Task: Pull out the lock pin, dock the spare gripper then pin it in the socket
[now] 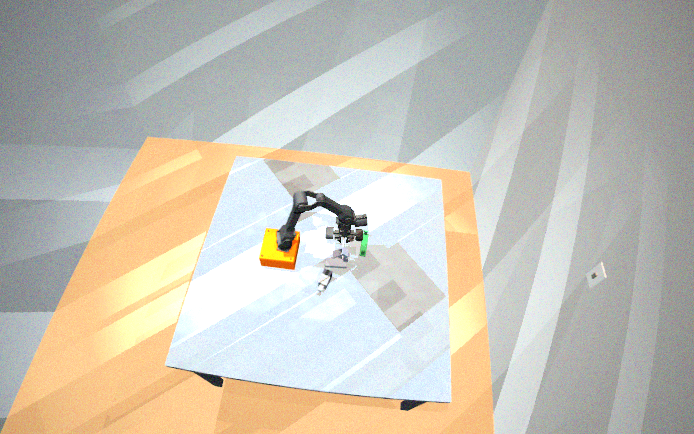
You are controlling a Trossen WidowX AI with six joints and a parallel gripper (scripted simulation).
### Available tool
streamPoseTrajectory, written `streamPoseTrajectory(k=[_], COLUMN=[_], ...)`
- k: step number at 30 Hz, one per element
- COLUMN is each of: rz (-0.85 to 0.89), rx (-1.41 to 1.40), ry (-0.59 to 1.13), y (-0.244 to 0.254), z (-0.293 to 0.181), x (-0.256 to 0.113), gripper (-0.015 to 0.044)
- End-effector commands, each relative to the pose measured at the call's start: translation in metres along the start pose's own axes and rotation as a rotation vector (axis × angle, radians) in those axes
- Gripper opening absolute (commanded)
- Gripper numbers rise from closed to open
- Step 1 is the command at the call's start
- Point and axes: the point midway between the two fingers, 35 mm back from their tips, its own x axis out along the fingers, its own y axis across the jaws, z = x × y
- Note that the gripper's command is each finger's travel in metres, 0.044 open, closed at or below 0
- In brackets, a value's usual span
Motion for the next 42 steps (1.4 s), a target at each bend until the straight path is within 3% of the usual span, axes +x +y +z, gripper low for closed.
streamPoseTrajectory(k=[1, 11, 26, 42], rz=[0.002, 0.003, 0.013, 0.01], rx=[0.004, 0.004, -0.012, -0.015], ry=[0.003, 0.001, -0.193, -0.201], y=[0.001, 0.0, 0.001, 0.001], z=[-0.001, 0.0, 0.008, 0.018], x=[0.001, 0.001, -0.012, -0.016], gripper=[0.0011, 0.0, 0.0, 0.0])
